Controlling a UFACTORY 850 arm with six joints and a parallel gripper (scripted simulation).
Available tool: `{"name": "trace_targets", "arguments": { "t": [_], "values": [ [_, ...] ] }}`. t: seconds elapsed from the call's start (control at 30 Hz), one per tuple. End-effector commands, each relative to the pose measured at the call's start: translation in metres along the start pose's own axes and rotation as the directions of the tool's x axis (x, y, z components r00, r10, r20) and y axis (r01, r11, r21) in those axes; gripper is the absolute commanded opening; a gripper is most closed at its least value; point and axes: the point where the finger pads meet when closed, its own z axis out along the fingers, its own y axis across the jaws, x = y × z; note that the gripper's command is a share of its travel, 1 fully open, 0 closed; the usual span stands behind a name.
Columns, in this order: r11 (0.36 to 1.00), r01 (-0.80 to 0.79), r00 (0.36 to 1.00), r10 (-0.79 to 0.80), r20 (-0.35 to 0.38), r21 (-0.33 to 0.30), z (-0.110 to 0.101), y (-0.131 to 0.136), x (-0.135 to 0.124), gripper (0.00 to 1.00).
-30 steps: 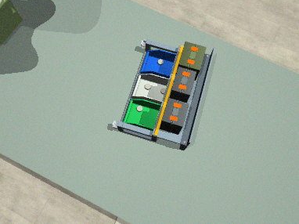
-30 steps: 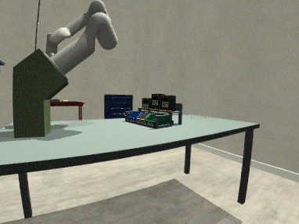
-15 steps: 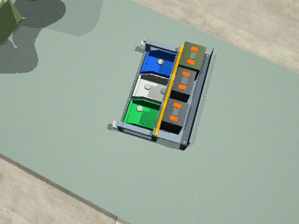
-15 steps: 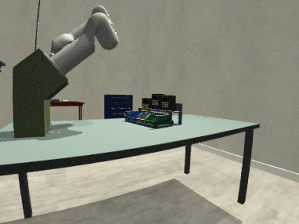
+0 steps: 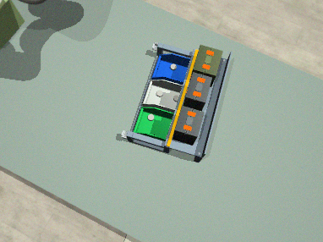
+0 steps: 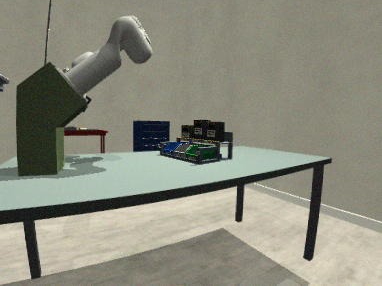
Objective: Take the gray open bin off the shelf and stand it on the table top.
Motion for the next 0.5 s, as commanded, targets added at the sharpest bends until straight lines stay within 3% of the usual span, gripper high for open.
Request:
{"name": "trace_targets", "arguments": {
  "t": [0.0,0.13,0.47],
  "values": [
    [1.0,-0.027,0.999,0.027,0.028,0.007,0.008,0.007,0.0,1.0],
    [0.991,-0.135,0.981,0.13,0.144,0.026,0.04,0.037,-0.002,1.0],
    [0.991,-0.135,0.981,0.13,0.144,0.026,0.04,0.037,-0.002,1.0]
  ]
}}
